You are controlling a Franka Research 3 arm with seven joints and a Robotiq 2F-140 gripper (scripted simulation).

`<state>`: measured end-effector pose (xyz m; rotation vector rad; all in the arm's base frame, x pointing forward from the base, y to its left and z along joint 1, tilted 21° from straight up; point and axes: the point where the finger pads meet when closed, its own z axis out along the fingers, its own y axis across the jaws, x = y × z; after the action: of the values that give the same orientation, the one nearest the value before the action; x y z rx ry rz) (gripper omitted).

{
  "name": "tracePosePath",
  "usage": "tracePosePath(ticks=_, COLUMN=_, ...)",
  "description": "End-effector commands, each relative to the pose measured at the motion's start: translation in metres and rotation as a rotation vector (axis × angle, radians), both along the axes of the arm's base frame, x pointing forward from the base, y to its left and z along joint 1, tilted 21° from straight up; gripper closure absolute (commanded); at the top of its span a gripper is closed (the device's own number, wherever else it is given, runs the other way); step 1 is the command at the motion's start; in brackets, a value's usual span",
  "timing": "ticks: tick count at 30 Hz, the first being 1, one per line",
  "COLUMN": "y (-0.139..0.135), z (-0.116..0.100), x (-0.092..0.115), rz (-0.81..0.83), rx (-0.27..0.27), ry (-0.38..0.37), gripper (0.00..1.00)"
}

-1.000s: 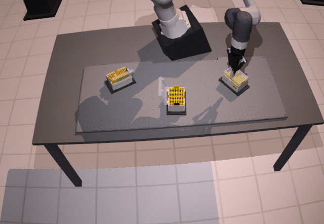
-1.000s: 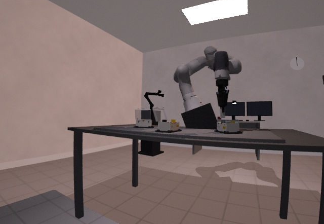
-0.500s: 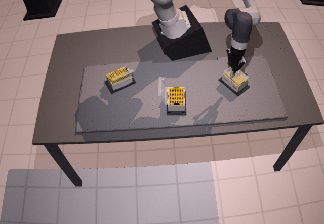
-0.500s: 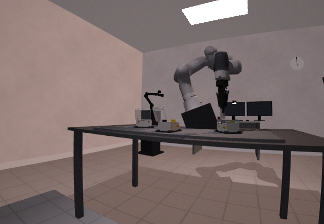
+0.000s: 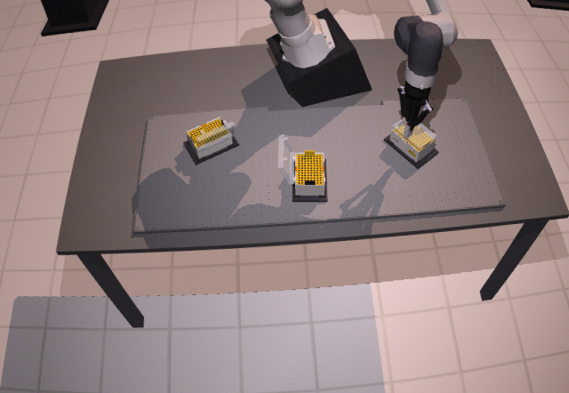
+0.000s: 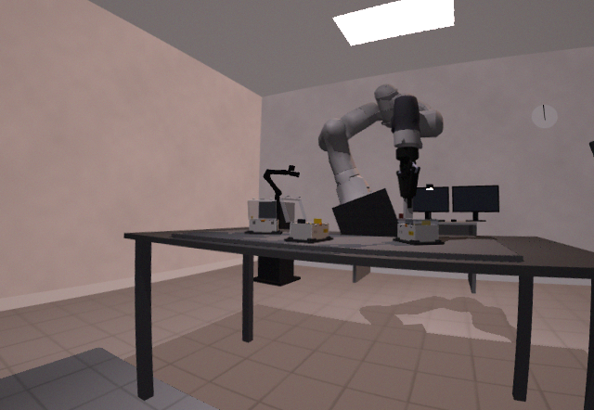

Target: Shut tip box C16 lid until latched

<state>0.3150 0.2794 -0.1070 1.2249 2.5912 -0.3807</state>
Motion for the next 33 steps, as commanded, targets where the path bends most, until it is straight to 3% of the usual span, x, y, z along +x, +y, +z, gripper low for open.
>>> tracePosePath(ticks=1, y=0.0011, z=-0.0015, x=0.0014, rz=0.008, rx=0.002, ry=-0.001, gripper=1.0)
tracePosePath(ticks=33, y=-0.0008, z=-0.0068, x=0.002, rz=0.008, rx=0.002, ry=-0.001, gripper=1.0)
